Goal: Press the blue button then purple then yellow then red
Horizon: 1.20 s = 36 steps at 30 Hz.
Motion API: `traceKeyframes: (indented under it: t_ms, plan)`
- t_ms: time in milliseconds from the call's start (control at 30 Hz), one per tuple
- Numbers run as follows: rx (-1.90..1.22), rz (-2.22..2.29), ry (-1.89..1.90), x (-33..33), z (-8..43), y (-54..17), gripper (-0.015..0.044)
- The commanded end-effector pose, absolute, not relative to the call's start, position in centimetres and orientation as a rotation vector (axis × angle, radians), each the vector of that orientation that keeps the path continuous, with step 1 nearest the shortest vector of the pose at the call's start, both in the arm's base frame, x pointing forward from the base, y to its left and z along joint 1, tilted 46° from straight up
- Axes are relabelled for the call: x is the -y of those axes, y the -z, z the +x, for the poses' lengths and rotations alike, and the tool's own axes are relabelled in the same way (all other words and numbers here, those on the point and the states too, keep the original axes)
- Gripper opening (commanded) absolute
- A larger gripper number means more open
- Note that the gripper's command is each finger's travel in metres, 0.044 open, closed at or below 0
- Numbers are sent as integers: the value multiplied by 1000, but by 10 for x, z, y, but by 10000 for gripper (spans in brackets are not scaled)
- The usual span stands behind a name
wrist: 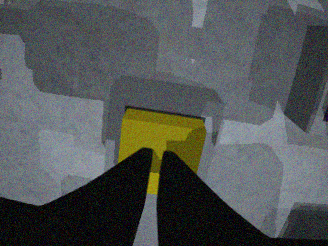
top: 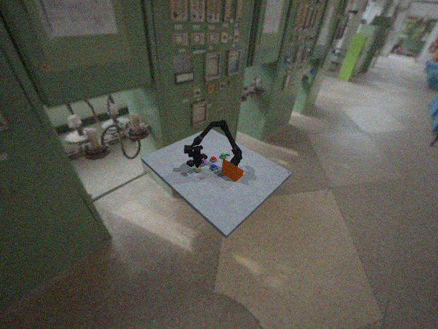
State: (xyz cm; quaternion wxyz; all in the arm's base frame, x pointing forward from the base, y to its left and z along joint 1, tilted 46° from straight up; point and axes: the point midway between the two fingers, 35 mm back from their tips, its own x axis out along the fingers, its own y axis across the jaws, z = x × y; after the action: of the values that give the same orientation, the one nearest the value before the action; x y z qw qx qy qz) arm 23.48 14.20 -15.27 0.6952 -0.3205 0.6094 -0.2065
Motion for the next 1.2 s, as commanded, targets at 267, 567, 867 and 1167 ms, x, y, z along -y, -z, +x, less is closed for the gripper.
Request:
traceKeyframes:
  t_ms: [267,567,867,1167]
  plan:
    - [-1359,-726,458,-136,235,157,20]
    - [-1359,-726,458,-136,235,157,20]
    - [-1360,-725,457,-159,229,134,20]
    - [-1362,-724,454,-202,218,90,20]
